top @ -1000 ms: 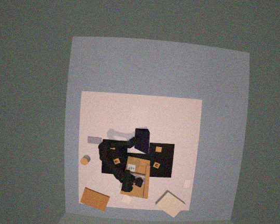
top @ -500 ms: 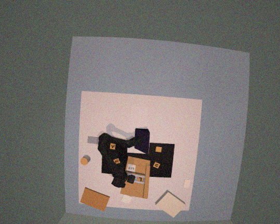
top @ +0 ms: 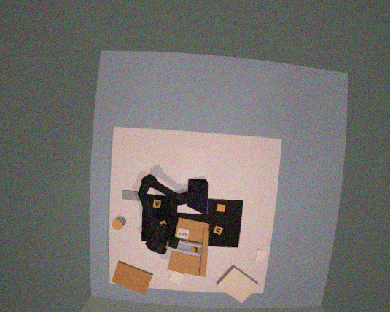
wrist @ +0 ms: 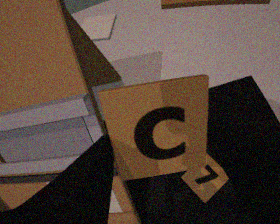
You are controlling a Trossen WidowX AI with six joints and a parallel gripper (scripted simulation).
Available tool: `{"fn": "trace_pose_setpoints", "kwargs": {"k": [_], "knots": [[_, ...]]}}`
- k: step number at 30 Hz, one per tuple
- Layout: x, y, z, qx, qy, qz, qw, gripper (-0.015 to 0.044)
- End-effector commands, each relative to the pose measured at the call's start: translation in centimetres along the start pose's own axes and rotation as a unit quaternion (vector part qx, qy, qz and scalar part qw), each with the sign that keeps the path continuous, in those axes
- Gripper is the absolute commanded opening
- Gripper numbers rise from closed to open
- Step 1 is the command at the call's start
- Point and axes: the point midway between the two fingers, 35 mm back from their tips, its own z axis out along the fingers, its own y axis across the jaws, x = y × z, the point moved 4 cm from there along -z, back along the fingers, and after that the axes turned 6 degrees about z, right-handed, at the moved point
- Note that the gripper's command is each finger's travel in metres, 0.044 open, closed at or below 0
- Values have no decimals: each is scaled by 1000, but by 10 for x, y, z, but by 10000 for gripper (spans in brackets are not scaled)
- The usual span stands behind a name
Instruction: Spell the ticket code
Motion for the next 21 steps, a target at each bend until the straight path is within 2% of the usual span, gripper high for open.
{"fn": "trace_pose_setpoints", "kwargs": {"k": [1, 10, 21], "knots": [[5, -16, -5, 24, -8, -15, 1000, 0], [12, -33, -9, 50, -14, -33, 998, 0], [10, -38, 33, 51, -15, -32, 998, 0]]}}
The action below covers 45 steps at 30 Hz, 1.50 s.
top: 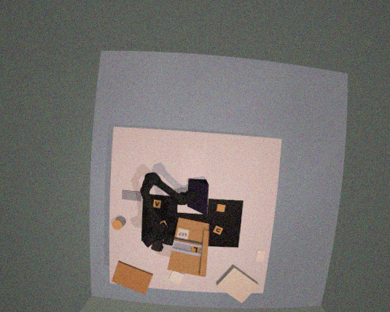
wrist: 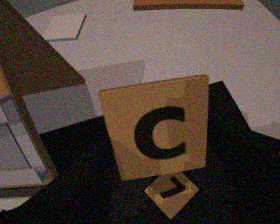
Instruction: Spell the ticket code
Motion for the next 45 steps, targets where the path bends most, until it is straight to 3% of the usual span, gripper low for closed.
{"fn": "trace_pose_setpoints", "kwargs": {"k": [1, 45], "knots": [[1, 0, 14, -1, -2, -3, 1000, 0], [4, 14, 16, 0, -3, -3, 1000, 0]]}}
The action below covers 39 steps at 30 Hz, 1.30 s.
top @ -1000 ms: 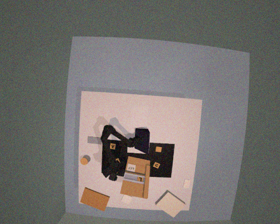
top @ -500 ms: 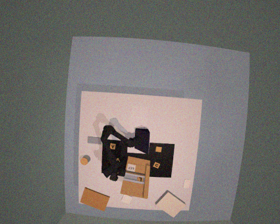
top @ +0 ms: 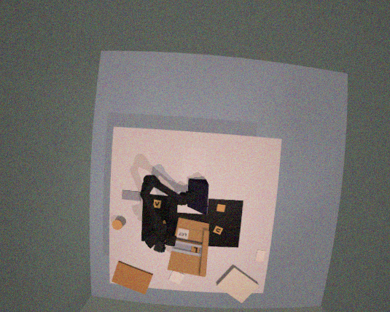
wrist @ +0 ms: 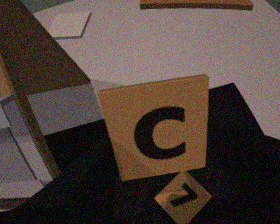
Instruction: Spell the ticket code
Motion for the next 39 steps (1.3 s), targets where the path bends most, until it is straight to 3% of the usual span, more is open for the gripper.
{"fn": "trace_pose_setpoints", "kwargs": {"k": [1, 39], "knots": [[0, 2, 0, 2, 0, 2, 1000, 0], [2, 21, 1, 2, 0, 2, 1000, 0]]}}
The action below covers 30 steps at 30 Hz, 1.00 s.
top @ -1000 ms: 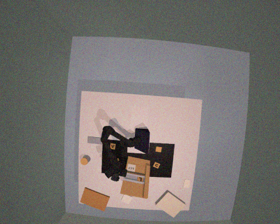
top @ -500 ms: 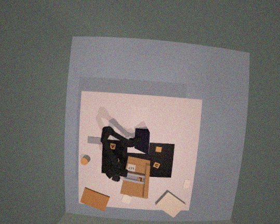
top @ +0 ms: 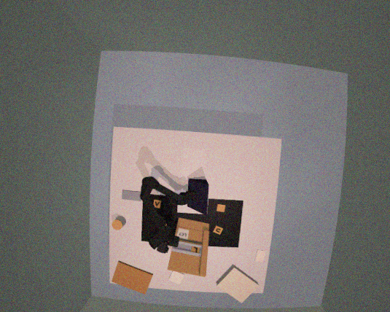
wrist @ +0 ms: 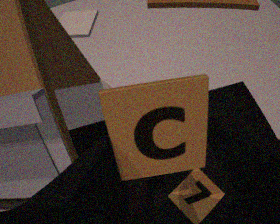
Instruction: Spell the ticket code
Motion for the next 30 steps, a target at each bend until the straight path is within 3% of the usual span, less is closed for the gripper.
{"fn": "trace_pose_setpoints", "kwargs": {"k": [1, 30], "knots": [[0, 2, 0, 2, 0, 2, 1000, 0], [2, 16, 0, 2, 0, 2, 1000, 0]]}}
